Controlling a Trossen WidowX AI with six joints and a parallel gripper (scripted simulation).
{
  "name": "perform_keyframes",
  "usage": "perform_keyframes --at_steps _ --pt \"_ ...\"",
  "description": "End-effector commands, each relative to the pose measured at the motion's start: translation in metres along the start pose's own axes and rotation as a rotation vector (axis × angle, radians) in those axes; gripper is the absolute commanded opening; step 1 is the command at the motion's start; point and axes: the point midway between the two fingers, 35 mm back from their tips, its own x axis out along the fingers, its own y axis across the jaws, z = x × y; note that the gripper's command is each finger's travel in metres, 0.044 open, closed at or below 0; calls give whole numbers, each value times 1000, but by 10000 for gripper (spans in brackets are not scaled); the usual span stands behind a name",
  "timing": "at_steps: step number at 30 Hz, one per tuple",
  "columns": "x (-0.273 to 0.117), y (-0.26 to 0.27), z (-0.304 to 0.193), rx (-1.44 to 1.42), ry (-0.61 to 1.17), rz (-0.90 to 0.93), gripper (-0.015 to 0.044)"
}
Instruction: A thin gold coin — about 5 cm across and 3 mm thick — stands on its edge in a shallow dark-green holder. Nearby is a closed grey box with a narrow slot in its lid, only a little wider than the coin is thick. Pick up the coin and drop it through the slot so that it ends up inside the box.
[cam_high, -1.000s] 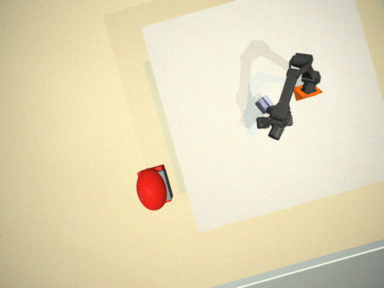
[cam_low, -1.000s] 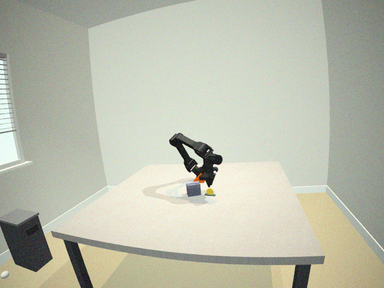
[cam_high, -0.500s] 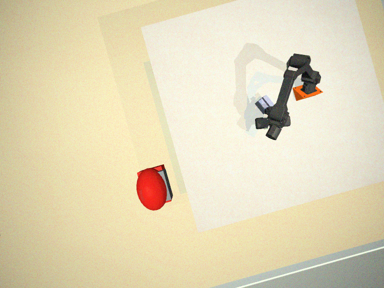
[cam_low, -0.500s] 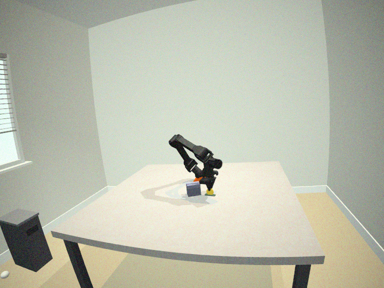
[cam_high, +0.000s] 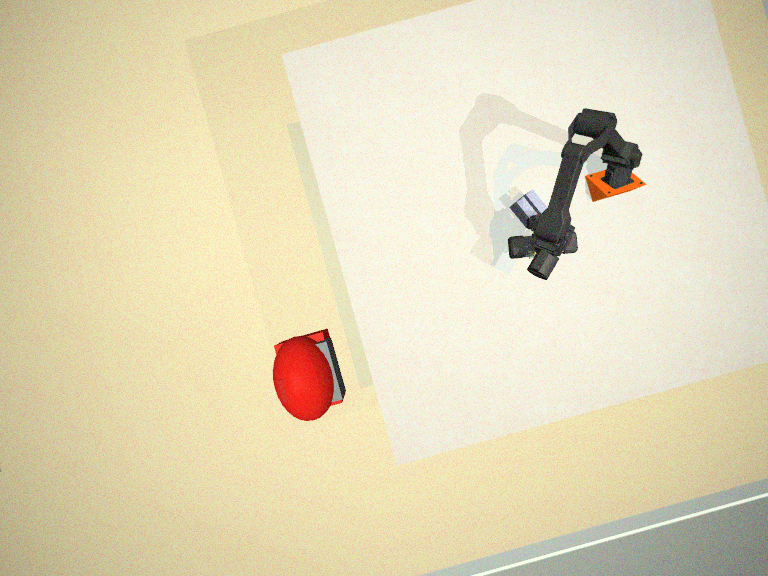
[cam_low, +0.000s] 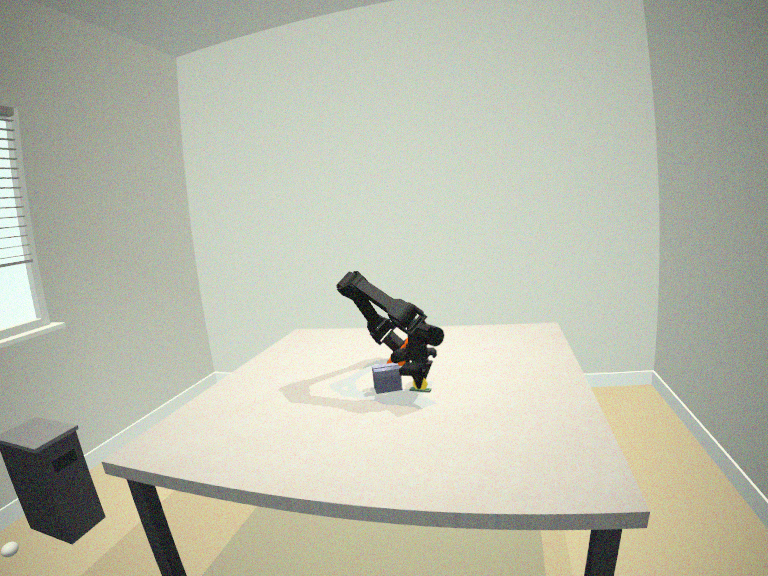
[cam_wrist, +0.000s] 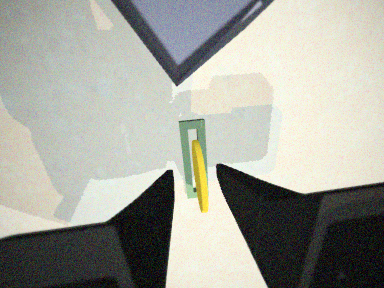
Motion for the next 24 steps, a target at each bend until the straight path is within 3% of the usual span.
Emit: perform_keyframes --at_steps 1,6,24 --pt "6 -2 2 -7 -10 -2 134" --pt "6 -2 2 -7 -10 -2 3" --pt "-10 0 1 -7 -8 -2 0"
